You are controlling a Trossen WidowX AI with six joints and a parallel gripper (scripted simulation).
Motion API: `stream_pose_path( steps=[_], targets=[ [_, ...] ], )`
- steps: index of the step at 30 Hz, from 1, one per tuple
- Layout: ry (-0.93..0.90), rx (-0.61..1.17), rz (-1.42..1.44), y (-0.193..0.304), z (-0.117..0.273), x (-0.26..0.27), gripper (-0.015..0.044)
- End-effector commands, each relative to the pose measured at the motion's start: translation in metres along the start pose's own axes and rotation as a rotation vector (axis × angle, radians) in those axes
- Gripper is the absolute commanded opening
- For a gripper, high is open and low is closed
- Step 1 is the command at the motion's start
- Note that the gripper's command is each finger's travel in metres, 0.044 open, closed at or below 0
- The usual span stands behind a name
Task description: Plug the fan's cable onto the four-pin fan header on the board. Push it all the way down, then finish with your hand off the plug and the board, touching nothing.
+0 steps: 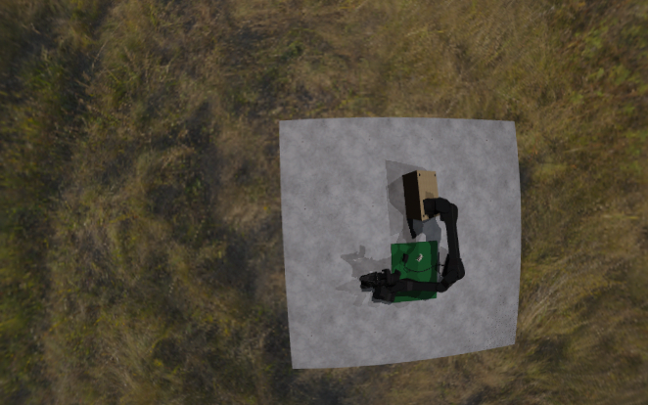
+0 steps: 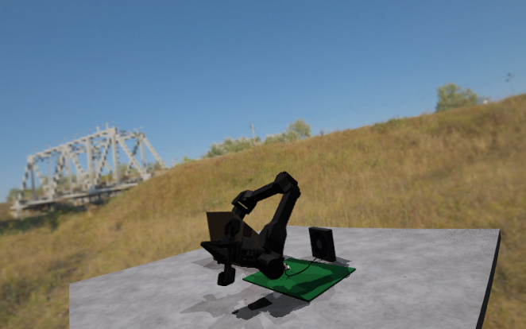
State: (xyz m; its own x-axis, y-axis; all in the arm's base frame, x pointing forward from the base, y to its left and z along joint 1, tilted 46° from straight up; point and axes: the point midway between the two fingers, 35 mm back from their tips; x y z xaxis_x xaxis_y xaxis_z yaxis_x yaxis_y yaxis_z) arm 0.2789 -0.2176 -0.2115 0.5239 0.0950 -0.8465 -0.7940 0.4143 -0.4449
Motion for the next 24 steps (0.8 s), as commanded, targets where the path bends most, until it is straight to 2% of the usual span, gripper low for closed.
stream_pose_path(
  steps=[1,4,7,12,17,24],
  targets=[
    [0.000,0.000,0.000,0.000,0.000,0.000,0.0026],
    [-0.035,0.051,0.032,0.002,-0.001,-0.002,0.0105],
    [-0.201,0.260,0.157,0.013,-0.001,-0.011,0.0184],
    [-0.558,0.580,0.327,0.034,0.022,-0.035,0.0315],
    [-0.990,0.816,0.407,0.043,0.069,-0.070,0.0440],
    [-1.358,0.923,0.386,0.037,0.114,-0.104,0.0440]
  ],
)
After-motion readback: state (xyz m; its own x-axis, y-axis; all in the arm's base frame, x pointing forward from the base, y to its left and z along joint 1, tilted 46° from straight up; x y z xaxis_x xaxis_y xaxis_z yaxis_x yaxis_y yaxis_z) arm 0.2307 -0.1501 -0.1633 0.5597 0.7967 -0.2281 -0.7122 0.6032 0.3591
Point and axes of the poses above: the point midway between the two fingers, 35 mm back from their tips, its own z axis back along the fingers, its own x axis across the jaws, y = z × x, and after that the axes turned 12 degrees about -z, right-handed
